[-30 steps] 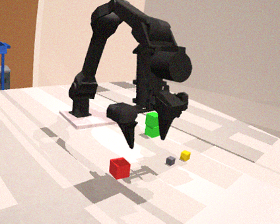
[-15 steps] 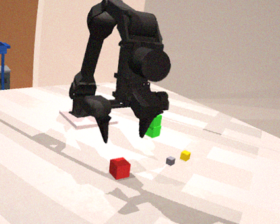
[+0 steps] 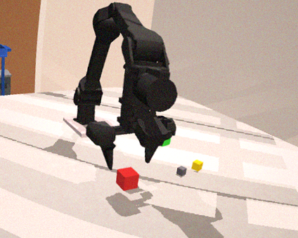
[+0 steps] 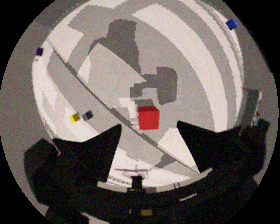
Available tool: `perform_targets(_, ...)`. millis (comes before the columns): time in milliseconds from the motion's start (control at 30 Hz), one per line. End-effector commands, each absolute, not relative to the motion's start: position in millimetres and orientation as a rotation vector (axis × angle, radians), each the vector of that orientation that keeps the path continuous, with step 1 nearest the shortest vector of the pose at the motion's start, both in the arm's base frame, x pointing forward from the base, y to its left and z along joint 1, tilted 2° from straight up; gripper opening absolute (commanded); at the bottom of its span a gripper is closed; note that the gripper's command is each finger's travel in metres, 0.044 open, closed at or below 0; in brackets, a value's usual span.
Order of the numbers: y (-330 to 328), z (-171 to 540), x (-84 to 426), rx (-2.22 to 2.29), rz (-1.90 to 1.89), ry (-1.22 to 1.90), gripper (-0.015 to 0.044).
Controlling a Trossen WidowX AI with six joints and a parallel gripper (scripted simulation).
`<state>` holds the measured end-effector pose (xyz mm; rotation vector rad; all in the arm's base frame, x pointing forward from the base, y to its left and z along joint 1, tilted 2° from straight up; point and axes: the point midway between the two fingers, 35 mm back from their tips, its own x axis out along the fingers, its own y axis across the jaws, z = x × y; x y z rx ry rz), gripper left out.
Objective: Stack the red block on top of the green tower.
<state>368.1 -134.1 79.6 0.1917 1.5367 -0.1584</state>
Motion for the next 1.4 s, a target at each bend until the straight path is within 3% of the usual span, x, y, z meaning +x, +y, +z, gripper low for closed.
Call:
perform_targets(0, -134, 72, 367, 0.188, -0.159, 1.541, 0.044)
perform_targets(1333, -133, 36, 368, 0.188, -0.159, 1.541, 0.044)
perform_targets(1367, -133, 36, 368, 0.188, -0.159, 1.541, 0.0414)
